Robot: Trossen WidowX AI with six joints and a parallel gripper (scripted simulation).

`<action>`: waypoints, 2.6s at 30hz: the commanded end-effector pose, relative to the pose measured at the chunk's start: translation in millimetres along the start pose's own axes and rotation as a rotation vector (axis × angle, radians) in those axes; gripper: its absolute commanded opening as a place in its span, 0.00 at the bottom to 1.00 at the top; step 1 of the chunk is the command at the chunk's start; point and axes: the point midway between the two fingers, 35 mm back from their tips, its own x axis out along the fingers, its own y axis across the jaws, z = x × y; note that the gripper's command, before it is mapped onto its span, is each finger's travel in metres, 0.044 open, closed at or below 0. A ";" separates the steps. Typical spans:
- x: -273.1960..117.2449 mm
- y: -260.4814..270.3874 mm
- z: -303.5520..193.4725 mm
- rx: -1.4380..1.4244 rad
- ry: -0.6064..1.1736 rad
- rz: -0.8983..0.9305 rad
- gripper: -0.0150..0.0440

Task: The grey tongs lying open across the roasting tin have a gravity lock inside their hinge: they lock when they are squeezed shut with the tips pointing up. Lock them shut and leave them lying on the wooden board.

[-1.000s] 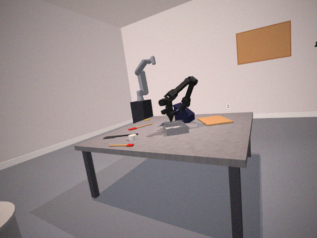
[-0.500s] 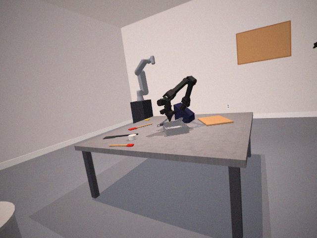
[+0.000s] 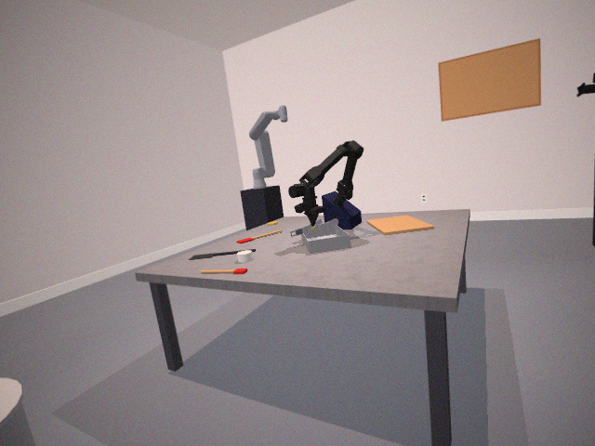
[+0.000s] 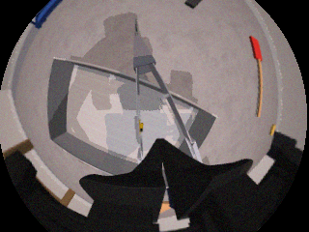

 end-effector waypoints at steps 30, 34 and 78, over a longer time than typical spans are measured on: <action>-79.9 -1.6 2.8 0.000 -0.003 -0.007 0.36; -80.5 -2.8 2.1 0.007 0.001 -0.003 0.53; -20.8 -3.7 9.0 -0.269 -0.003 -0.006 1.00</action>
